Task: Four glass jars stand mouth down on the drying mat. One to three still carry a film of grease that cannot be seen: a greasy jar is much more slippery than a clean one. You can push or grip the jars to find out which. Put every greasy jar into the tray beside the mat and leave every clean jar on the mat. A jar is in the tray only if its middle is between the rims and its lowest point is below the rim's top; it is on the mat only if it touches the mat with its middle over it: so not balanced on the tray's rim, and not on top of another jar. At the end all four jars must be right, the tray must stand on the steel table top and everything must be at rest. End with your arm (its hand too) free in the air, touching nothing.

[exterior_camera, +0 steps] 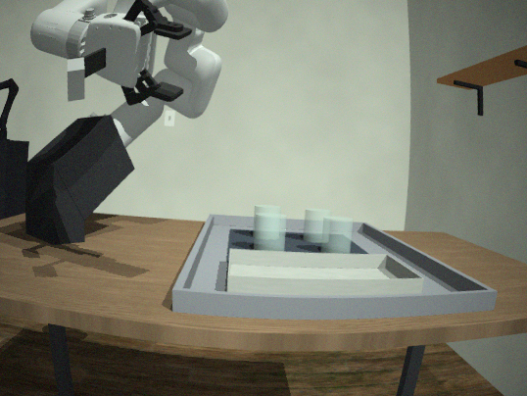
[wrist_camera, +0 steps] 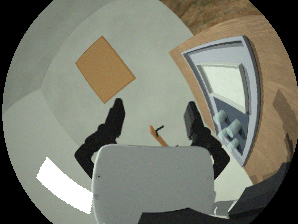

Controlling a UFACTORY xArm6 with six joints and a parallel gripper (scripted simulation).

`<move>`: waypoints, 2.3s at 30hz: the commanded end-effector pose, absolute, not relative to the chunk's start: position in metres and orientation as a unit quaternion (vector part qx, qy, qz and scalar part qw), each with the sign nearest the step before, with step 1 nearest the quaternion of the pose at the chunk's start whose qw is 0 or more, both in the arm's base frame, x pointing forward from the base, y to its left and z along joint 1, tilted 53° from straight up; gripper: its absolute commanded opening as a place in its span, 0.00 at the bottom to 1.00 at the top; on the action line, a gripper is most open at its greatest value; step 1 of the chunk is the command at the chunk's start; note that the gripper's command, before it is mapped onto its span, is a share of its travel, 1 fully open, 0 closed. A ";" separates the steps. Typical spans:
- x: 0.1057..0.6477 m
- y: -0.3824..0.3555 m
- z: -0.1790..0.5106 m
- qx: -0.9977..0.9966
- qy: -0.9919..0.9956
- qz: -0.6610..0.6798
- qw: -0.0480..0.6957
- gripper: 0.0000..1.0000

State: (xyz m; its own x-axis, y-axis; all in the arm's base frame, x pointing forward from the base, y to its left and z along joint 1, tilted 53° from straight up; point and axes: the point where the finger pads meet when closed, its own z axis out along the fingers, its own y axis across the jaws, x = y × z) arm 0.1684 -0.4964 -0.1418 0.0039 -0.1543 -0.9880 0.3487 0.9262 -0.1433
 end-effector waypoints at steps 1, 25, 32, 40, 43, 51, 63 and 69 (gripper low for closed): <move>0.167 -0.498 -0.140 0.070 0.683 -0.180 0.705 1.00; 0.167 -0.498 -0.140 0.070 0.683 -0.180 0.705 1.00; 0.167 -0.498 -0.140 0.070 0.683 -0.180 0.705 1.00; 0.192 -0.476 -0.120 0.045 0.666 -0.178 0.723 1.00; 0.204 -0.465 -0.109 0.033 0.658 -0.177 0.731 1.00; 0.229 -0.443 -0.088 0.008 0.641 -0.174 0.748 1.00; 0.278 -0.399 -0.046 -0.043 0.604 -0.168 0.778 1.00; 0.294 -0.384 -0.032 -0.059 0.591 -0.165 0.788 1.00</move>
State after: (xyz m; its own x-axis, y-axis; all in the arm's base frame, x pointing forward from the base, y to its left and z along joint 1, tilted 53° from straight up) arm 0.2873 -0.3889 -0.0402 0.2347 -0.3176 -0.9187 0.1958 0.9412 -0.2754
